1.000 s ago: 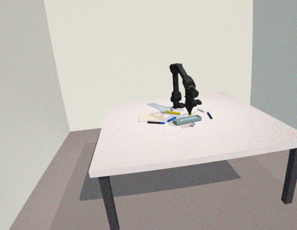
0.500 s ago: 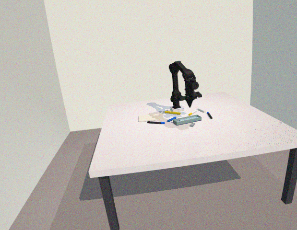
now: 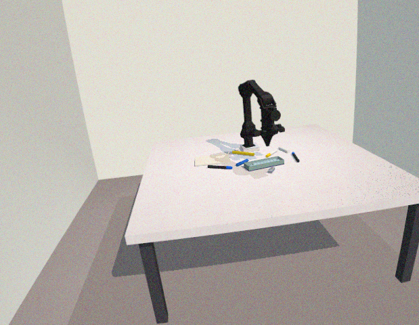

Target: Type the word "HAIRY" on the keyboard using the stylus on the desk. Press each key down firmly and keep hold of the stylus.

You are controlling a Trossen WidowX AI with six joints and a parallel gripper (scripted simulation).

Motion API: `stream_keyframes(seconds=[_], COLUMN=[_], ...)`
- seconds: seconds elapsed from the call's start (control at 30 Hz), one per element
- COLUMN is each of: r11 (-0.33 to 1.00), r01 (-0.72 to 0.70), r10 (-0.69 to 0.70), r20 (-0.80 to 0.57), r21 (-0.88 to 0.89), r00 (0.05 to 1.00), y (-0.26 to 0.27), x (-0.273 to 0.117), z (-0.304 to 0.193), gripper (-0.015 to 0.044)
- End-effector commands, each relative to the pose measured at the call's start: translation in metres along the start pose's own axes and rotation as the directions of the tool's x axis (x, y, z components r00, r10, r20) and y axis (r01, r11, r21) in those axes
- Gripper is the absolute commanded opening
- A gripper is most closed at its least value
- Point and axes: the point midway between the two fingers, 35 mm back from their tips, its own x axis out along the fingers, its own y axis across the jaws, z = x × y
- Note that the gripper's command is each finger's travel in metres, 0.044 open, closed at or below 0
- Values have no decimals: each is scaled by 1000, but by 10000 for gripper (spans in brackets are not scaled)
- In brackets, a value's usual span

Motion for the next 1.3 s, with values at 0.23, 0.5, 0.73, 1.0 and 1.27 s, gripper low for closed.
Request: stream_keyframes(seconds=[0.23, 0.5, 0.73, 1.0, 1.27], r11=[1000, 967, 708, 312, 32], r01=[0, -50, -204, -289, -262], r10=[0, 36, 127, 235, 312], r20=[0, -63, -162, -221, -239], r21=[0, -249, -677, -905, -965], r00=[1000, 997, 979, 947, 919], y=[0, -19, -56, -88, -107], x=[0, 7, 18, 25, 29], z=[0, -6, -19, -33, -42], gripper=[0, 150, 150, 150, 150])
